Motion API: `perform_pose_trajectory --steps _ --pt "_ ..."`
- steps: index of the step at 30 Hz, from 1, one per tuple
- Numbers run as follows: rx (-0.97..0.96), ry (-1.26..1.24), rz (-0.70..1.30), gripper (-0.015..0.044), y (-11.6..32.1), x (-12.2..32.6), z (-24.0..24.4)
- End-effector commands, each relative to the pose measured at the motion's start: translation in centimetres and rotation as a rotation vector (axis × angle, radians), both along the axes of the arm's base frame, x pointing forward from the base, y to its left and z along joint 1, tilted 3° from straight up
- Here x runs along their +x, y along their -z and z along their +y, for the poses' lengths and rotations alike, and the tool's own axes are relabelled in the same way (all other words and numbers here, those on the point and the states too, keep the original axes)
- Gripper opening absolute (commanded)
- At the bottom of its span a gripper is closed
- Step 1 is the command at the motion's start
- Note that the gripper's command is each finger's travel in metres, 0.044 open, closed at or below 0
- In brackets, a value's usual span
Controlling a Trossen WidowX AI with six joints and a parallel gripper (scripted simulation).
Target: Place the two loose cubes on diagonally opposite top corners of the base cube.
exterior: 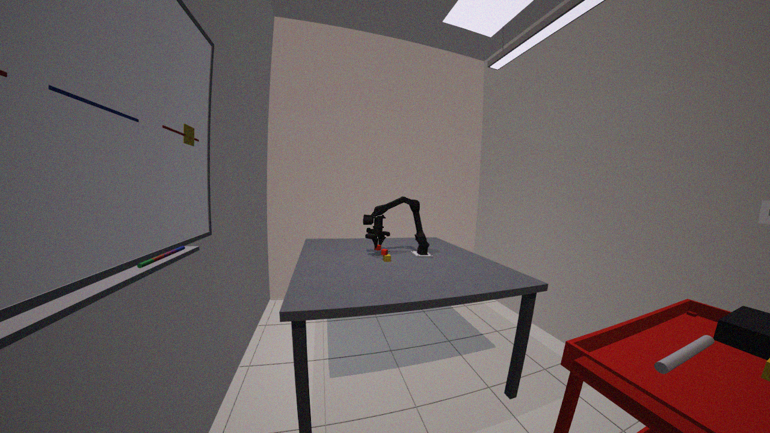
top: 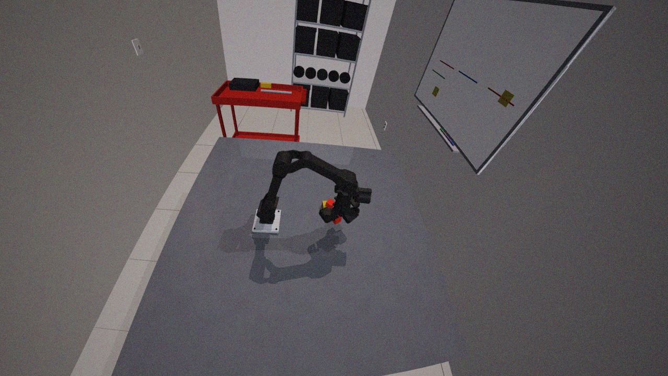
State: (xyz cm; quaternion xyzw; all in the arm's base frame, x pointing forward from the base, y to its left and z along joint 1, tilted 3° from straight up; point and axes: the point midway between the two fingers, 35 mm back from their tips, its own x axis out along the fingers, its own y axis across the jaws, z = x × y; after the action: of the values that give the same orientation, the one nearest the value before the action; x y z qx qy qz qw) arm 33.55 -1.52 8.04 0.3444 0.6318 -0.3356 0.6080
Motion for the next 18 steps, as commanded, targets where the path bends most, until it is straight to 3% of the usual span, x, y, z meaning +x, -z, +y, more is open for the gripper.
perform_pose_trajectory --steps 1,18 --pt "-0.003 0.003 -0.010 0.0105 -1.3 0.2 -0.1" --pt "-0.003 0.001 -0.009 0.0105 -5.9 -0.2 -0.1"
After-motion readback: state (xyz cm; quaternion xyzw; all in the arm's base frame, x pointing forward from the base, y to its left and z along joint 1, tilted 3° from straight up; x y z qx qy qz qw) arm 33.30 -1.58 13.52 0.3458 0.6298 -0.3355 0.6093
